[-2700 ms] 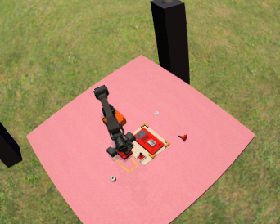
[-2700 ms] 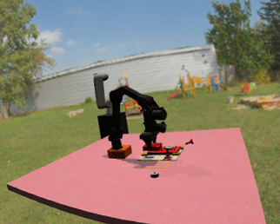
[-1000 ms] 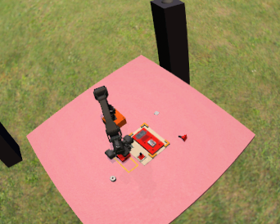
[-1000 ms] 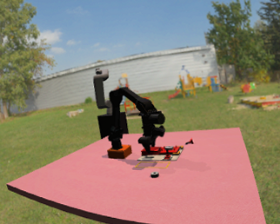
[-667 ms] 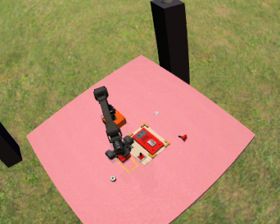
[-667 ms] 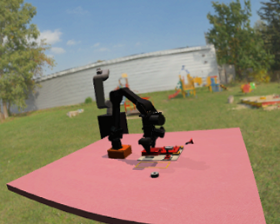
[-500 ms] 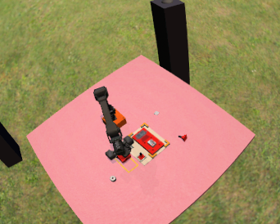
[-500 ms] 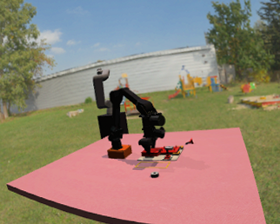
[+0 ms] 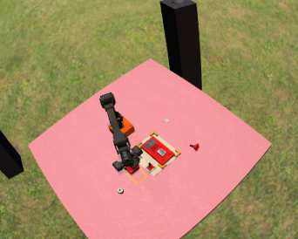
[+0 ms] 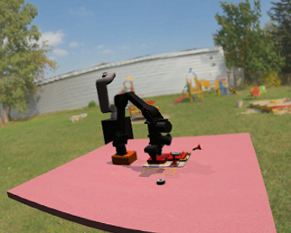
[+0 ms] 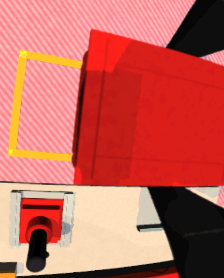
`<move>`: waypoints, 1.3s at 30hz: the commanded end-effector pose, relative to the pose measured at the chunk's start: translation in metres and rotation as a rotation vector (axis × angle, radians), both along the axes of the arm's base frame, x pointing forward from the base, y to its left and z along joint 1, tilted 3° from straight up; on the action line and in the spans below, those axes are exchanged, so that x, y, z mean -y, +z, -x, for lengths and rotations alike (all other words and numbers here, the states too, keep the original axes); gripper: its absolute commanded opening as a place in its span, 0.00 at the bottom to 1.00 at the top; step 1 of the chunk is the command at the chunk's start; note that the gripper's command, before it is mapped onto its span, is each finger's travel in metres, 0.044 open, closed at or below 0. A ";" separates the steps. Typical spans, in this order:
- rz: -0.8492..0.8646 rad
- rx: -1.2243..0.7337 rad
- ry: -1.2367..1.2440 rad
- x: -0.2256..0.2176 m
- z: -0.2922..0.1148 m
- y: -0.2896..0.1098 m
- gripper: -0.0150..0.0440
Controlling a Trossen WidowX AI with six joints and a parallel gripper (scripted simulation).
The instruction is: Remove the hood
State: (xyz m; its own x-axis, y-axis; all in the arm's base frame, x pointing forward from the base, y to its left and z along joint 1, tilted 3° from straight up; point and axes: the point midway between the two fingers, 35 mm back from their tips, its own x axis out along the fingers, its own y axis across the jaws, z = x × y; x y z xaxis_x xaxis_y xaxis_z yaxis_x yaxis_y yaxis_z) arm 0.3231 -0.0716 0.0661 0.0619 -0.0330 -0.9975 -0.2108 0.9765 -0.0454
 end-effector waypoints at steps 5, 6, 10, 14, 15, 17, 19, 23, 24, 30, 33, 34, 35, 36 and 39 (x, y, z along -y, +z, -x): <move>0.002 0.000 0.003 0.001 0.000 -0.005 0.25; 0.002 0.000 0.003 0.001 0.000 -0.006 0.25; 0.002 0.000 0.003 0.001 0.000 -0.008 0.25; 0.002 0.000 0.003 0.001 0.000 -0.010 0.25; 0.002 0.000 0.003 0.001 0.000 -0.011 0.25; 0.002 0.000 0.003 0.001 0.000 -0.012 0.25; 0.002 0.000 0.003 0.001 0.000 -0.013 0.25; 0.002 0.000 0.003 0.001 0.000 -0.015 0.25; 0.002 0.000 0.003 0.001 0.000 -0.016 0.25; 0.002 0.000 0.003 0.001 0.000 -0.019 0.25; 0.002 0.000 0.003 0.001 0.000 -0.021 0.25; 0.002 0.000 0.003 0.001 0.000 -0.022 0.25; 0.002 -0.001 0.003 0.001 0.000 -0.022 0.25; 0.002 -0.001 0.003 0.001 0.000 -0.023 0.25; 0.002 -0.001 0.003 0.001 0.000 -0.025 0.25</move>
State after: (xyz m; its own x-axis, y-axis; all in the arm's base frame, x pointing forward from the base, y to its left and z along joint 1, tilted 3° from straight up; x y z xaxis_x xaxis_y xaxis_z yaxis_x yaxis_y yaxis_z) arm 0.3233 -0.0722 0.0440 0.0618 -0.0331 -0.9975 -0.2108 0.9765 -0.0455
